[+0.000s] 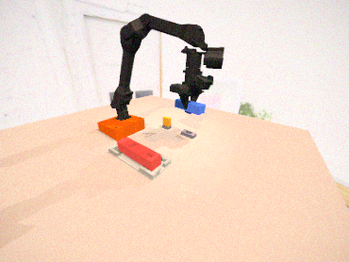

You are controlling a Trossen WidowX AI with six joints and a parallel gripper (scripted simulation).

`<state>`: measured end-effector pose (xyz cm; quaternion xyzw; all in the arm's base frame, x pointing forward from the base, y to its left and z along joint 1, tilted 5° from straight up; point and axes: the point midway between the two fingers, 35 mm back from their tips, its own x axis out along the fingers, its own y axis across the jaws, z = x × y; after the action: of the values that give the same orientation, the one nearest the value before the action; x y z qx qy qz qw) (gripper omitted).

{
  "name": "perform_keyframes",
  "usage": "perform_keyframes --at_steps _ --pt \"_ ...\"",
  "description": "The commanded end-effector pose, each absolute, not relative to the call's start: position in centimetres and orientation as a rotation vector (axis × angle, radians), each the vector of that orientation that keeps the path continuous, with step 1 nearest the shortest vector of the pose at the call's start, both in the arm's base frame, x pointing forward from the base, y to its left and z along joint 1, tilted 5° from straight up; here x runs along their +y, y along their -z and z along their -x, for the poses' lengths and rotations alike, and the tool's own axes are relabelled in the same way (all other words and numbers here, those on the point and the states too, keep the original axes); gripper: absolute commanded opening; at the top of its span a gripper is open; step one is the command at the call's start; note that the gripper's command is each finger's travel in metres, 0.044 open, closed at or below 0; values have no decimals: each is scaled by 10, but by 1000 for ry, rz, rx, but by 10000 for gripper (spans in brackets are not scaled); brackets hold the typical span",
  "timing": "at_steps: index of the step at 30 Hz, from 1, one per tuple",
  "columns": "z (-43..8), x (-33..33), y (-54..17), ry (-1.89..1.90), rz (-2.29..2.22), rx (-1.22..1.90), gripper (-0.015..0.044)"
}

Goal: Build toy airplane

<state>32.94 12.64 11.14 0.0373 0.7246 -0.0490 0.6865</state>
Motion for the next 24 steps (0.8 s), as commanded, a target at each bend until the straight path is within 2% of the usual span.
perform_keyframes --at_steps 1,24 --pt "-331 111 -113 168 -144 1609 0" --pt "-328 38 -105 470 -428 1560 0"
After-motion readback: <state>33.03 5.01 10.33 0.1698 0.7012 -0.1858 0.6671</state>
